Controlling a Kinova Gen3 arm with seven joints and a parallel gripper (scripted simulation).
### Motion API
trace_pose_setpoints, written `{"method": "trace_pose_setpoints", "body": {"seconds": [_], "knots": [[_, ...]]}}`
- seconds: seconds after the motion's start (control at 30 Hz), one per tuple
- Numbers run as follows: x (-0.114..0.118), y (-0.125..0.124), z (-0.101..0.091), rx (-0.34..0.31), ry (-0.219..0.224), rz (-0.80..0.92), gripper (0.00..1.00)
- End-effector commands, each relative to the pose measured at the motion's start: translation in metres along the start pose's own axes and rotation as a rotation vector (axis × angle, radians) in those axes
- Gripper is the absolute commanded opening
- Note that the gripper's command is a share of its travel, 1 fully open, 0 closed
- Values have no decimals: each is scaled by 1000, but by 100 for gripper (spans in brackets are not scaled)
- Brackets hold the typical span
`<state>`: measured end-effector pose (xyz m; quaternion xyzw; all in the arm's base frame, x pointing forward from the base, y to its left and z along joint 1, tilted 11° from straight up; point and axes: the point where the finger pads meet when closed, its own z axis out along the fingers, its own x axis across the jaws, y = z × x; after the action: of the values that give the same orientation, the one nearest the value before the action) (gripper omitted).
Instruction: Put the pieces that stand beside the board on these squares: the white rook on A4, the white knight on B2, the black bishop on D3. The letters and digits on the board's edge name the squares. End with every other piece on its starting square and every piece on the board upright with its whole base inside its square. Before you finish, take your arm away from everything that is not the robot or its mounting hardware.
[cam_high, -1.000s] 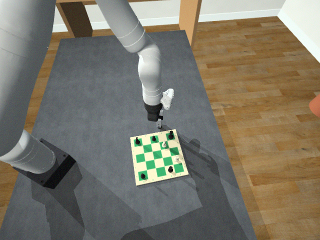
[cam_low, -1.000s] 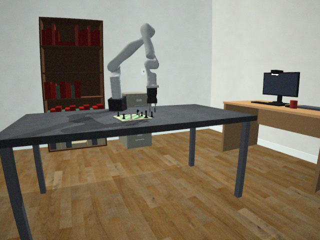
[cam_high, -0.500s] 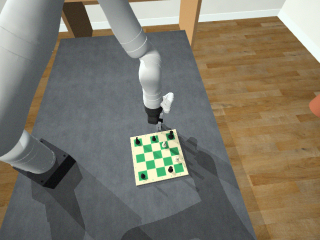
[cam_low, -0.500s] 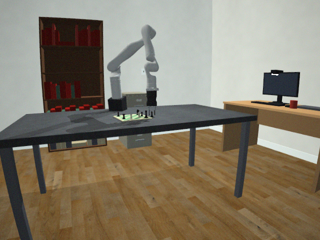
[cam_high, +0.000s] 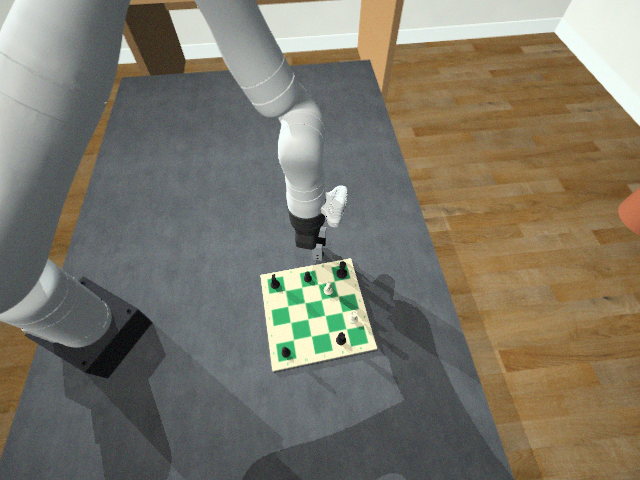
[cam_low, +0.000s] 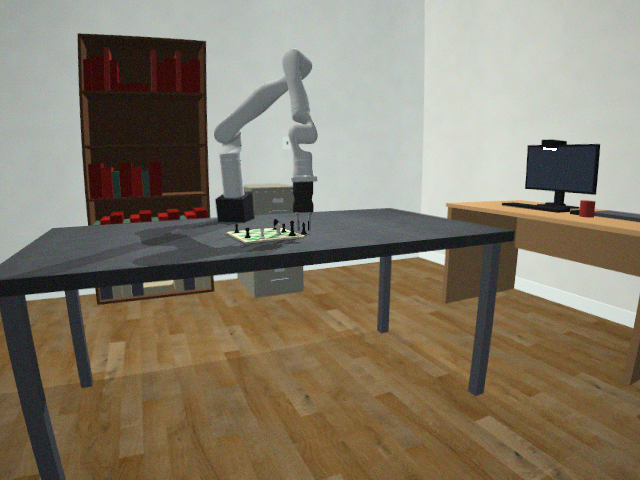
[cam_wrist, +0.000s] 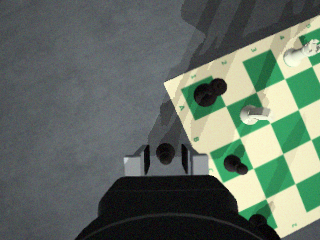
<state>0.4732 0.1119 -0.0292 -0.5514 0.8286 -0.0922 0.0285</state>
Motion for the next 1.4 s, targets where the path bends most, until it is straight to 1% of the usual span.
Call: {"method": "trace_pose_setpoints", "body": {"seconds": [0.0, 0.6, 0.63, 1.37], "knots": [[-1, 0, -1, 1, -1, 0, 73], [-1, 0, -1, 1, -1, 0, 73], [-1, 0, -1, 1, -1, 0, 0], [-1, 0, -1, 1, -1, 0, 0]]}}
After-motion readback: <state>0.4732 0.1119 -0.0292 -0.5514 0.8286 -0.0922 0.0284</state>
